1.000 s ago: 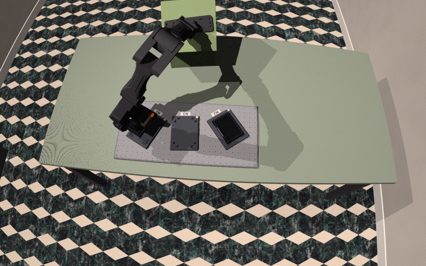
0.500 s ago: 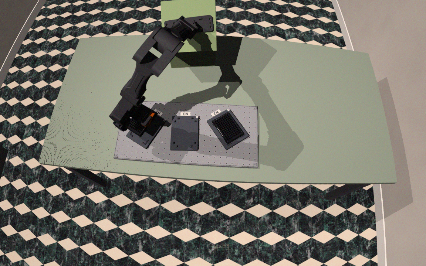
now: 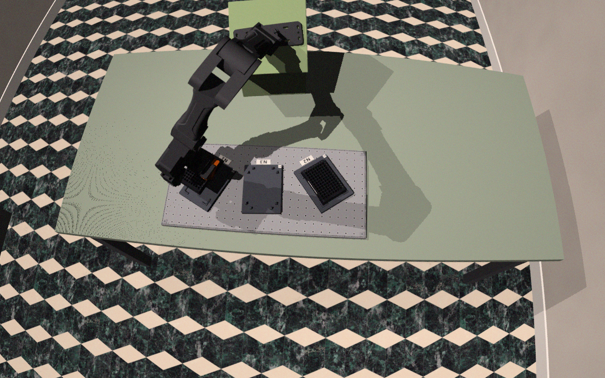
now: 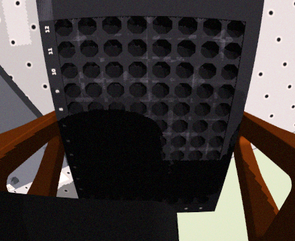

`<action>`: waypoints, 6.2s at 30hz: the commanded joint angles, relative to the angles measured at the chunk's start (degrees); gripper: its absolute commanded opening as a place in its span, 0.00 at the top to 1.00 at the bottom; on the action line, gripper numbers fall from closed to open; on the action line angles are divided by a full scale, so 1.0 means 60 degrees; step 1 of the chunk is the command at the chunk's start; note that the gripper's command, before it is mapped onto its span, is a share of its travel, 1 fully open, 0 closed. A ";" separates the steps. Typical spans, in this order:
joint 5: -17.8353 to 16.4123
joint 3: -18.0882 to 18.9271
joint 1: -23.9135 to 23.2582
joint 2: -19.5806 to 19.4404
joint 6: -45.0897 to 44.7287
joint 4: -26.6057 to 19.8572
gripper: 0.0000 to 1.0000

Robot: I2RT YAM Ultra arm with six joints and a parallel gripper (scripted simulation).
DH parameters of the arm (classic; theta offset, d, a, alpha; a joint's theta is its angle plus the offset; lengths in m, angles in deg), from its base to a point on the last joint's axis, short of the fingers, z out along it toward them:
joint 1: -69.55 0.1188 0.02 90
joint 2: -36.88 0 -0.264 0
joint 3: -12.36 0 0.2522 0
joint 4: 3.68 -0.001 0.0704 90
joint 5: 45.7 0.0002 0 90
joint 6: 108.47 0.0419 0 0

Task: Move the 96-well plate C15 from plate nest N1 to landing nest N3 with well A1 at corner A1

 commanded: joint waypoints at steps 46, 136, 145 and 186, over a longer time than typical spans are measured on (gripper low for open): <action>0.0931 -0.1307 0.1464 0.1358 -0.3958 0.0640 1.00; 0.3656 -0.1643 0.5428 0.1503 -0.0801 0.1635 1.00; 0.3681 -0.1508 0.5464 0.1072 -0.0771 0.1934 1.00; 0.3757 -0.1264 0.5579 0.0006 -0.0697 0.2797 1.00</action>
